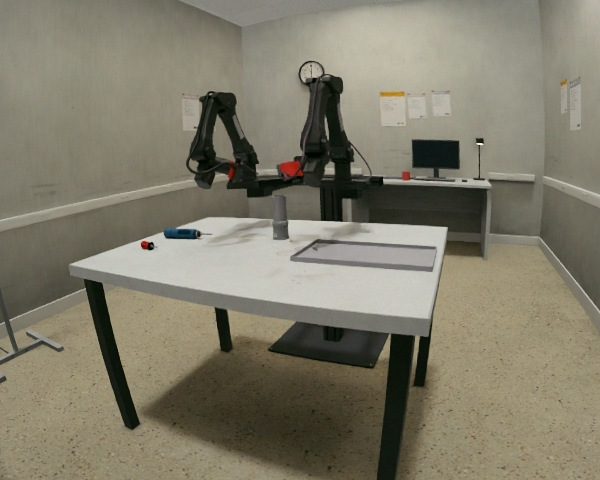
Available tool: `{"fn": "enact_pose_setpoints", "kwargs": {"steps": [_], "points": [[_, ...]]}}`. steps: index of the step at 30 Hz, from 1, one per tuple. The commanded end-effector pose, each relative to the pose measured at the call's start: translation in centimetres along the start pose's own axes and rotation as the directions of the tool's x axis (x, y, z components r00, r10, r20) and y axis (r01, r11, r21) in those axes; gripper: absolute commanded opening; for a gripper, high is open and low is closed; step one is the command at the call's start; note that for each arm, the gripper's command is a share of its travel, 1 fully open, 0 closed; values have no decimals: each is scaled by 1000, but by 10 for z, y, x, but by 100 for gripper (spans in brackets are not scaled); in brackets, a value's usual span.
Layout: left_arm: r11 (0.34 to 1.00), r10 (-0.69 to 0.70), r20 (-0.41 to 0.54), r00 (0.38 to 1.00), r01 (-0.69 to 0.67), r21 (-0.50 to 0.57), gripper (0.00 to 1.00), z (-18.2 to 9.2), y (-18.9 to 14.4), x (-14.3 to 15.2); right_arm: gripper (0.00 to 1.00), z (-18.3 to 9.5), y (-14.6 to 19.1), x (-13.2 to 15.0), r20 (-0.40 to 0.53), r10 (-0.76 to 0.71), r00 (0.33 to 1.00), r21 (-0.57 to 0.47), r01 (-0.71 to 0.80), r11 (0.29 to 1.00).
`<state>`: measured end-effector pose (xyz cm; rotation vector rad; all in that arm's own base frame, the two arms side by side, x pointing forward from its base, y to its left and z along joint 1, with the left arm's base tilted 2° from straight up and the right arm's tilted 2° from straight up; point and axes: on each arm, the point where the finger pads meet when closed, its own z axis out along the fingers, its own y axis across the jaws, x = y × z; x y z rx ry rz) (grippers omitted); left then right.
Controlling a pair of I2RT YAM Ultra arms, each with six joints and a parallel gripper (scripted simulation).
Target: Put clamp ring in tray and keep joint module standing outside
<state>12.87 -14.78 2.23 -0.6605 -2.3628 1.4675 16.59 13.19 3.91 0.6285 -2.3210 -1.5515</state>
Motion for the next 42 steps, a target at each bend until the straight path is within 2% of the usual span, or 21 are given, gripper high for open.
{"fn": "enact_pose_setpoints", "kwargs": {"steps": [1, 19, 20, 30, 36, 37, 42], "points": [[998, 67, 34, 997, -66, -21, 6, -7, -4, -15, 20, -8, 8, -6, 11, -19, 1000, -13, 20, 1000], [998, 67, 34, 997, -66, -21, 6, -8, -4, -15, 20, -19, 9, -7, 15, -25, 1000, -9, 25, 1000], [998, 67, 34, 997, -66, -21, 6, -8, -4, -15, 20, -26, 1, -9, 31, -41, 999, 50, 40, 998], [998, 67, 34, 997, -66, -21, 6, -8, -4, -15, 20, -84, -37, -20, 191, -79, 978, 332, 11, 943], [998, 67, 34, 997, -66, -21, 6, -8, -4, -15, 20, -83, -40, -19, 191, -78, 978, 348, 6, 937], [998, 63, 35, 997, -63, -16, 6, -8, -5, -14, 20, -99, -43, -22, 226, -87, 970, 387, -8, 922], [999, 29, 31, 999, -30, 21, 6, -6, -2, -11, 20, -141, -56, -22, 325, -107, 940, 515, -82, 853]]}}
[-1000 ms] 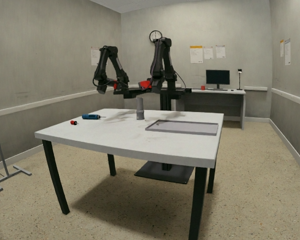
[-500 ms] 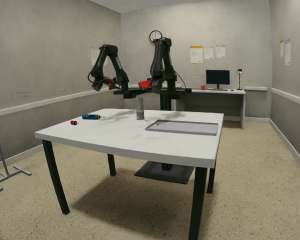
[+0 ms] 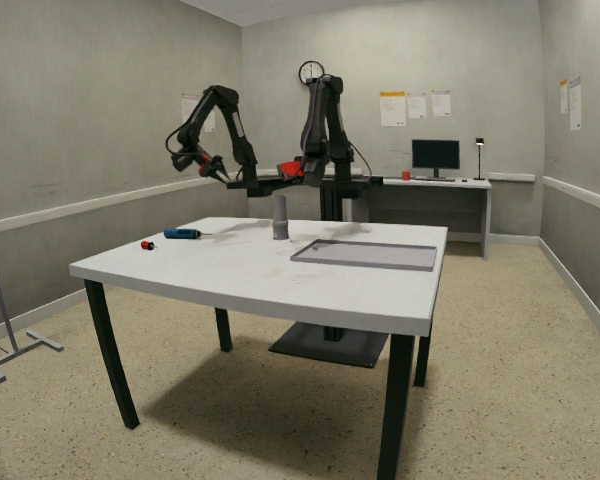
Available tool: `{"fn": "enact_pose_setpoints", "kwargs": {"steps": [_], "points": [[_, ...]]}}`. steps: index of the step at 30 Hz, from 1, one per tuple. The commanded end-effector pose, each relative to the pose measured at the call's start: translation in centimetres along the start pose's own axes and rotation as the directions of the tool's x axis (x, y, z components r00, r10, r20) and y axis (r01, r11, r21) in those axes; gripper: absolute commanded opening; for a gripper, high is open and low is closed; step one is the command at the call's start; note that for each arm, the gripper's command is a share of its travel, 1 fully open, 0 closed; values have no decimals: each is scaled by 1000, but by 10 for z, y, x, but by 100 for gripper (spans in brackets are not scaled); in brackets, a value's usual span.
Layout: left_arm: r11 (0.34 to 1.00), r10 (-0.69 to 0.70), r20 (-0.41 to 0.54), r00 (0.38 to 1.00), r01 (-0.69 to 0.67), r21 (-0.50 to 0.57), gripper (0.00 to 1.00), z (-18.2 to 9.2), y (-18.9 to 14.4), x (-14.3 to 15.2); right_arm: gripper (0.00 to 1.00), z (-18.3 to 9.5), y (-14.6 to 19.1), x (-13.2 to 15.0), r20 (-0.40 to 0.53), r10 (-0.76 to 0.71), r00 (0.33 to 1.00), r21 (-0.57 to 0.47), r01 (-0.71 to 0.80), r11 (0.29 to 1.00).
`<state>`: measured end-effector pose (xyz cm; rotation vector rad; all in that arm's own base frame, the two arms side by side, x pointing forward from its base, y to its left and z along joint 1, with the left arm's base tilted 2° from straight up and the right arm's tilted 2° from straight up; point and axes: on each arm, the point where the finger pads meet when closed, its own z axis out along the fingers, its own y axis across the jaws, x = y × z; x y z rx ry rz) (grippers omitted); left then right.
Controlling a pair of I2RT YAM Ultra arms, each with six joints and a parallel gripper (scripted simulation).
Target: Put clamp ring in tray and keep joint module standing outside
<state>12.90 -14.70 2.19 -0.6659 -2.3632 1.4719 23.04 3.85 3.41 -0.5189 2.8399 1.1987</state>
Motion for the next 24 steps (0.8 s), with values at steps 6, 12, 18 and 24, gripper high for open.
{"fn": "enact_pose_setpoints", "kwargs": {"steps": [6, 12, 18, 24], "points": [[999, 32, 33, 999, -33, 39, 6, -6, -2, -11, 20, -68, -55, -35, 225, -25, 974, 314, -48, 948], [998, 40, 32, 999, -41, 40, 6, -5, -3, -11, 20, -78, -59, -35, 250, -22, 968, 343, -67, 937], [997, 42, 37, 998, -44, 64, 6, -5, -3, -10, 20, -136, -82, -35, 394, -21, 919, 494, -193, 848], [995, 55, 41, 998, -58, 78, 6, -5, -4, -11, 20, -181, -105, -35, 502, -31, 864, 580, -310, 753]]}}
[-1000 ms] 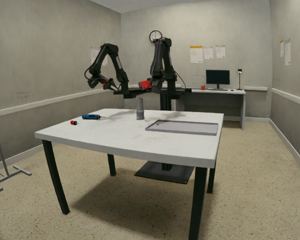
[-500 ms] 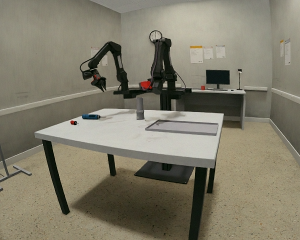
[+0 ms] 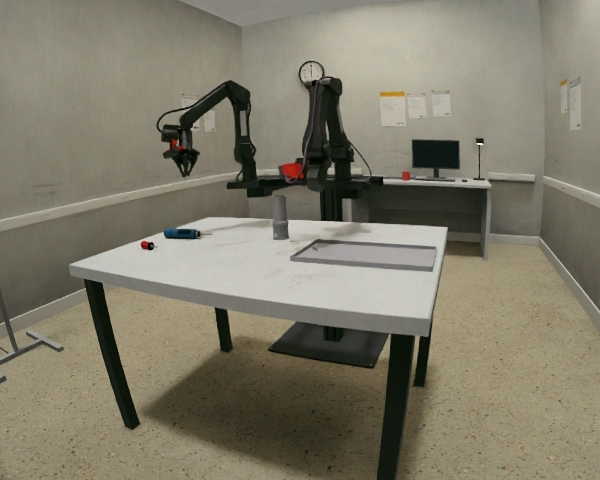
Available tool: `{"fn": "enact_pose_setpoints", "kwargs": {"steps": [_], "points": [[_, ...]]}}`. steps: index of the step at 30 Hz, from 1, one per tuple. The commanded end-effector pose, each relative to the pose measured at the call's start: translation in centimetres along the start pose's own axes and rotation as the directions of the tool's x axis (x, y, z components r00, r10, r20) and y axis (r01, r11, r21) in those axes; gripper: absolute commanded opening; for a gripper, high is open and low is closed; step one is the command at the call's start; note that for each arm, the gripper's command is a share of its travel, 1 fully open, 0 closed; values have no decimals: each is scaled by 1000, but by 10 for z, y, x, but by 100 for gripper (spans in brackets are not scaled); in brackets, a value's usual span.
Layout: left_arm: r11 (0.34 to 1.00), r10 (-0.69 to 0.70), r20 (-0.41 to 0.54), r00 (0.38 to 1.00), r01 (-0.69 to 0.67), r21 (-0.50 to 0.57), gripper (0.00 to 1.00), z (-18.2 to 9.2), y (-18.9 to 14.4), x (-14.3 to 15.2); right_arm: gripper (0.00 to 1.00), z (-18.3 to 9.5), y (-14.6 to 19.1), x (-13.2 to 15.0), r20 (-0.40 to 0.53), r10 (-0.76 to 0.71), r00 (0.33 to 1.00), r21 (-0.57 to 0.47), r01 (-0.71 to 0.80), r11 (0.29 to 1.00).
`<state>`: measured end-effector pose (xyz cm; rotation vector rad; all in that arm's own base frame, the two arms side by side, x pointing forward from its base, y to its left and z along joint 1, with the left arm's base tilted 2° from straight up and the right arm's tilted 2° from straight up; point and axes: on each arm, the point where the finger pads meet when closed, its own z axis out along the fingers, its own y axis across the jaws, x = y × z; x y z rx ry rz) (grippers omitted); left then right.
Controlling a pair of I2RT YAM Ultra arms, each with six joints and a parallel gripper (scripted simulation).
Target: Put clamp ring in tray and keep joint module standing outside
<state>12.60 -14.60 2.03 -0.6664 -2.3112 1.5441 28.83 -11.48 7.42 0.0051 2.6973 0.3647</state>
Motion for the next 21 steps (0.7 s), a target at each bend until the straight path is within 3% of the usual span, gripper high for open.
{"fn": "enact_pose_setpoints", "kwargs": {"steps": [1, 4, 5, 15, 16, 21], "points": [[998, 60, 38, 998, -60, 9, 6, -7, -7, -15, 20, -8, -26, -33, 92, -4, 996, 98, -5, 995], [998, 61, 38, 997, -61, 9, 6, -7, -8, -15, 20, -6, -22, -34, 88, -17, 996, 92, 9, 996], [998, 52, 28, 998, -52, 17, 6, -5, -7, -15, 20, -28, -32, -40, 146, -7, 989, 151, -16, 988], [999, 34, 24, 999, -35, 25, 6, -5, -6, -27, 20, -122, -102, -62, 418, 51, 907, 424, -244, 872], [999, 39, 25, 999, -39, 22, 6, -5, -6, -28, 20, -119, -113, -61, 424, 75, 903, 431, -274, 860], [998, 58, 29, 998, -58, 16, 6, -6, -8, -29, 20, -115, -108, -65, 418, 63, 906, 425, -257, 868]]}}
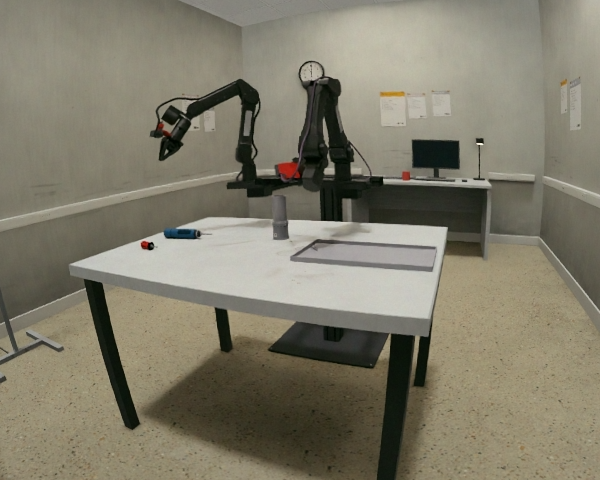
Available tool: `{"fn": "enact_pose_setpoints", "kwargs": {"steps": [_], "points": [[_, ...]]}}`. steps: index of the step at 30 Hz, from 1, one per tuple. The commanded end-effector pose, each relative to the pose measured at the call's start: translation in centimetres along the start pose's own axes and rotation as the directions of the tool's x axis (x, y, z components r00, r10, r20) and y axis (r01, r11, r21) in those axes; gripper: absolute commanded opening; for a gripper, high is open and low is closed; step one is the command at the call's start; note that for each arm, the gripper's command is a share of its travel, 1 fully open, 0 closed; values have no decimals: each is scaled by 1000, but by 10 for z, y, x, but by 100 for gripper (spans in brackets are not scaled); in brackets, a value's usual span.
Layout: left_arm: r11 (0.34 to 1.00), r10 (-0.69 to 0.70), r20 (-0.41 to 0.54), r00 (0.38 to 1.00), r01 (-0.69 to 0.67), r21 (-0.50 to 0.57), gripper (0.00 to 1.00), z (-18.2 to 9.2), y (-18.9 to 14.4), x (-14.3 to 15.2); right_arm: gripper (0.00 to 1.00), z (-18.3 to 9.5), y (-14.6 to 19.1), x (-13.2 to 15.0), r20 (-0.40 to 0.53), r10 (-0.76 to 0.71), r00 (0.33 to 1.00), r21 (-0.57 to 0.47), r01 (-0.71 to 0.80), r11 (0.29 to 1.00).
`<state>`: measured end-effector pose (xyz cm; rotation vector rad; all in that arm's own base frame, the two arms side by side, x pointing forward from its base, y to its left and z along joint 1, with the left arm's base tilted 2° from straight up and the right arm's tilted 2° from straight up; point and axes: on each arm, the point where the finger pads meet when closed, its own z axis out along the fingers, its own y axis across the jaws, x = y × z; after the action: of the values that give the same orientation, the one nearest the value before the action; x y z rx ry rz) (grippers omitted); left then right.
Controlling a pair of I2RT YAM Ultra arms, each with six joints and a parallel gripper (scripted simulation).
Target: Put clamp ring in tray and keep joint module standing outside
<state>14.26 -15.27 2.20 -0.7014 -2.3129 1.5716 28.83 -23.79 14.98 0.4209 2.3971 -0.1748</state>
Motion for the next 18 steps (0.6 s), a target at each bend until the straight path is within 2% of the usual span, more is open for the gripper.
{"fn": "enact_pose_setpoints", "kwargs": {"steps": [1, 10, 11, 12, 17, 18], "points": [[1000, 5, 15, 1000, -6, 18, 6, -2, -6, -12, 20, -27, -22, -42, 145, 2, 989, 97, -16, 995], [1000, -7, 14, 1000, 7, 23, 6, -2, -4, -23, 20, -110, -95, -79, 413, 73, 908, 340, -228, 912], [1000, -5, 15, 1000, 4, 22, 6, -2, -4, -24, 20, -106, -107, -78, 415, 95, 905, 353, -256, 900], [1000, 2, 17, 1000, -3, 18, 6, -3, -5, -26, 20, -115, -115, -82, 445, 96, 890, 374, -283, 883], [1000, 23, 23, 999, -23, 12, 6, -4, -7, -27, 20, -113, -112, -84, 444, 93, 891, 369, -276, 888], [1000, 4, 17, 1000, -4, 19, 6, -3, -5, -27, 20, -142, -115, -88, 503, 73, 861, 398, -305, 865]]}}
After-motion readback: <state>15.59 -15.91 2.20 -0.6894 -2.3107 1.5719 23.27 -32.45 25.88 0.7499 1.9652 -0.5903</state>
